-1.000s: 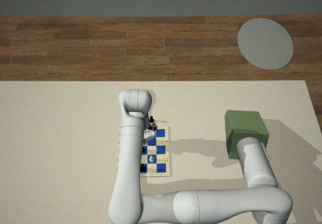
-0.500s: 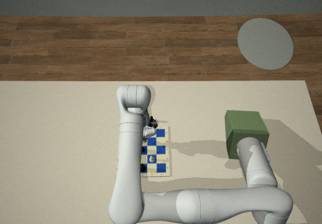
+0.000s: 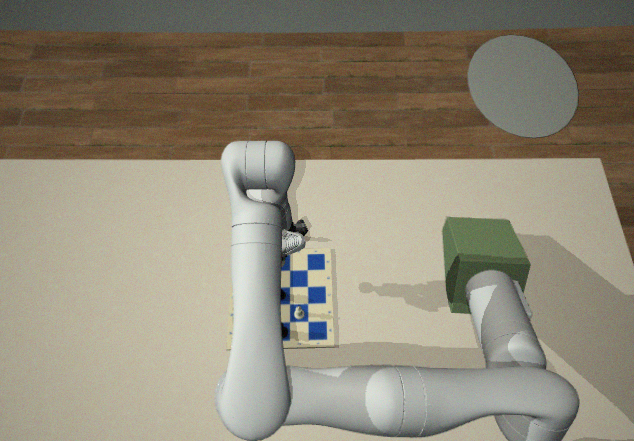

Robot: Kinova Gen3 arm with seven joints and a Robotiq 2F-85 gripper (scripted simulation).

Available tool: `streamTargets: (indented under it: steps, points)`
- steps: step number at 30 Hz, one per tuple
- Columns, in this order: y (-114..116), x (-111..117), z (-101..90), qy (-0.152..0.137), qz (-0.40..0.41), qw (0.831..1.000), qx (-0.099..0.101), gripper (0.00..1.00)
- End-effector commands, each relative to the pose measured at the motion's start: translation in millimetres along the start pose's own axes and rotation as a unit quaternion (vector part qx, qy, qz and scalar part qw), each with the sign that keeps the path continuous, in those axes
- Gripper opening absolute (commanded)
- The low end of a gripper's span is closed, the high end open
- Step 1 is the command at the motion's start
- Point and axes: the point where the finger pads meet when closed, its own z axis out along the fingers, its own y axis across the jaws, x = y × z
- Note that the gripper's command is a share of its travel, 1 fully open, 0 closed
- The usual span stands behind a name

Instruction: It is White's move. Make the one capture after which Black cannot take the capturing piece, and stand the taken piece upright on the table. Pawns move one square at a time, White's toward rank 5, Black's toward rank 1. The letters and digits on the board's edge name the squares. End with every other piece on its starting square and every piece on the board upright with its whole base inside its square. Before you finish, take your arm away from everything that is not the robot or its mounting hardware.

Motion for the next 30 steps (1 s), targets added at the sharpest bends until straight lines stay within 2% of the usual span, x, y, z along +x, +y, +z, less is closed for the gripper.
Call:
streamTargets:
  steps: [1, 10, 15, 22, 30]
  points:
    - [-0.1, -1.0, -2.8, -0.002, 0.000, 1.000, -0.002, 0.00]
    - [-0.5, -2.2, -2.9, -0.002, -0.006, 1.000, -0.002, 0.00]
    - [-4.6, -14.4, -3.2, -0.002, -0.069, 0.998, -0.002, 0.00]
    - [-11.8, -35.9, -3.4, -0.002, -0.182, 0.983, -0.002, 0.00]
    - [-12.6, -38.4, -3.4, -0.002, -0.195, 0.981, -0.002, 0.00]
